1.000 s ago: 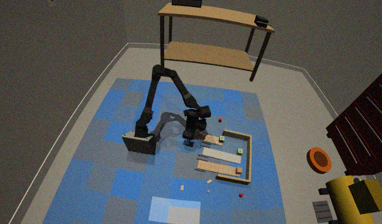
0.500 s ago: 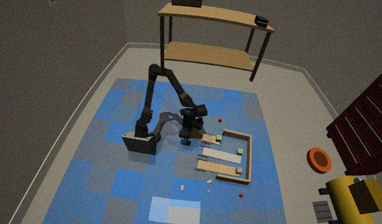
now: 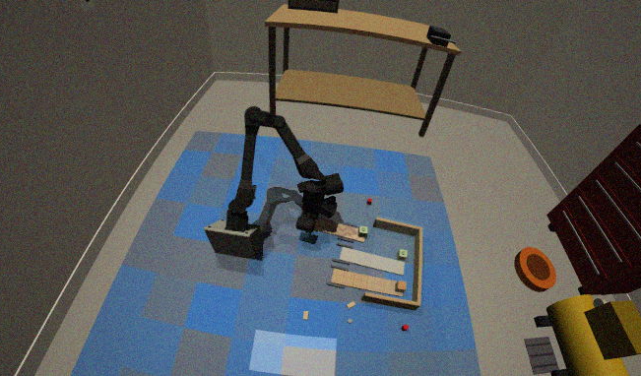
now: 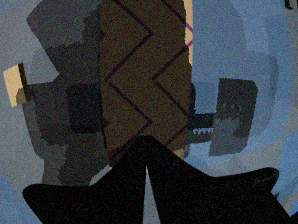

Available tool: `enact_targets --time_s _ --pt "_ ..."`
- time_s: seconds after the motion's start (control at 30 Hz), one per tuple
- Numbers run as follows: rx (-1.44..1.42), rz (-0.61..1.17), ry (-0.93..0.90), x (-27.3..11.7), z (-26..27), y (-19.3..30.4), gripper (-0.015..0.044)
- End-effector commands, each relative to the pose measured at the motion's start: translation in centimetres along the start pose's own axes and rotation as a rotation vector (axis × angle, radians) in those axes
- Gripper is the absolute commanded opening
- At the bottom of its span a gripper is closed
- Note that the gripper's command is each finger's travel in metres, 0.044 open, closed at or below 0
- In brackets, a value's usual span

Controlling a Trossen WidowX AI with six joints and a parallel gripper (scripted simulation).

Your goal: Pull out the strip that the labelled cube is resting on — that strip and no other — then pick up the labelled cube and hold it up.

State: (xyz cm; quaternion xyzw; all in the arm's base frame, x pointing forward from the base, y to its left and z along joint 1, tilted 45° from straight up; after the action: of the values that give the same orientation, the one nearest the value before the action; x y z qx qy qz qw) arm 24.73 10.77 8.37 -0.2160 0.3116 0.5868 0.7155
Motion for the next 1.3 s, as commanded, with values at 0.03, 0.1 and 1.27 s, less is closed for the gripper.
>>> enact_targets --time_s 0.03,0.1,1.27 --pt "0.012 0.036 0.007 0.6 -0.3 1.0 0.0" --pt "0.012 0.036 0.007 0.6 -0.3 1.0 0.0" --pt "-0.03 0.035 0.008 -4.0 0.0 -1.1 0.0053"
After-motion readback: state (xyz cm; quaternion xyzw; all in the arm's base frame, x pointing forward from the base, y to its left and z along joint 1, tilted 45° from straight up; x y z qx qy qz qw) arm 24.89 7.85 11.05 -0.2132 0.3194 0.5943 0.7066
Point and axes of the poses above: the point midway between the two fingers, 35 mm back from their tips, its own x axis out along the fingers, its own z axis across the jaws, y = z × x, the point moved 5 cm from there along -x, back along the fingers, and after that the axes turned 2 degrees about -x, right-handed, at the moved point
